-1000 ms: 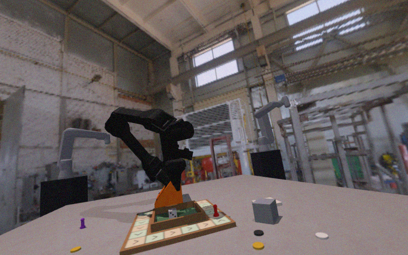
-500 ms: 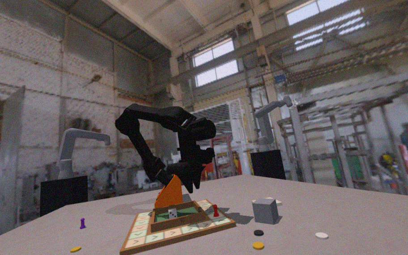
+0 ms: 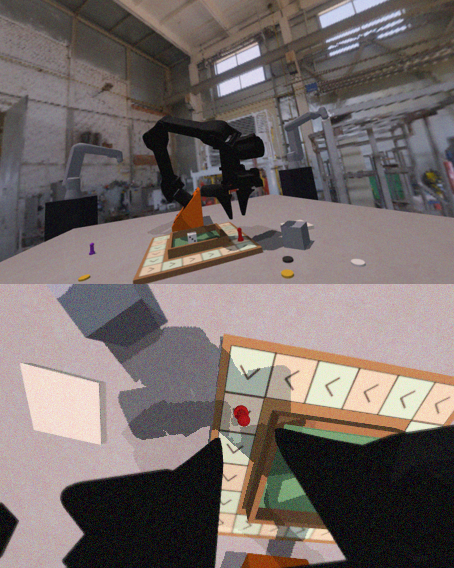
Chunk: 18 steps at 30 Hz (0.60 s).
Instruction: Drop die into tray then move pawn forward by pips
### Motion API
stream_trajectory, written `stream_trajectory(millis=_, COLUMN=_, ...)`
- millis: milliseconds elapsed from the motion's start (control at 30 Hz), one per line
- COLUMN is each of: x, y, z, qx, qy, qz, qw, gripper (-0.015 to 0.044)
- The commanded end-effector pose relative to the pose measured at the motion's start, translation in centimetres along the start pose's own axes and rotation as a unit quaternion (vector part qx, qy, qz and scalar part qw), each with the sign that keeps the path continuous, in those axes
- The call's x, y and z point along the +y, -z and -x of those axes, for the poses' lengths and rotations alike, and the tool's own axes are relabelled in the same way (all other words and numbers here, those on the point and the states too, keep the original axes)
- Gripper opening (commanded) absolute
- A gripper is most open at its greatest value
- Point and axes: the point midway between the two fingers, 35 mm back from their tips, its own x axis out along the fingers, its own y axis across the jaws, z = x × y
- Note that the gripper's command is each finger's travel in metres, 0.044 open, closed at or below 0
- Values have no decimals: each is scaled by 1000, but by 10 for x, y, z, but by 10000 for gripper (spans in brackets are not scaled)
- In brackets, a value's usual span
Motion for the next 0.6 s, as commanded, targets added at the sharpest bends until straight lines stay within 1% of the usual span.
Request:
stream_trajectory(millis=0, x=-1, y=-3, z=3, qx=-6, qy=2, qz=-10, qw=1000, gripper=200)
stream_trajectory(millis=133, x=-1, y=-3, z=-11, qx=-6, qy=2, qz=-10, qw=1000, gripper=200)
stream_trajectory(millis=567, x=-1, y=-4, z=-27, qx=-6, qy=2, qz=-10, qw=1000, gripper=200)
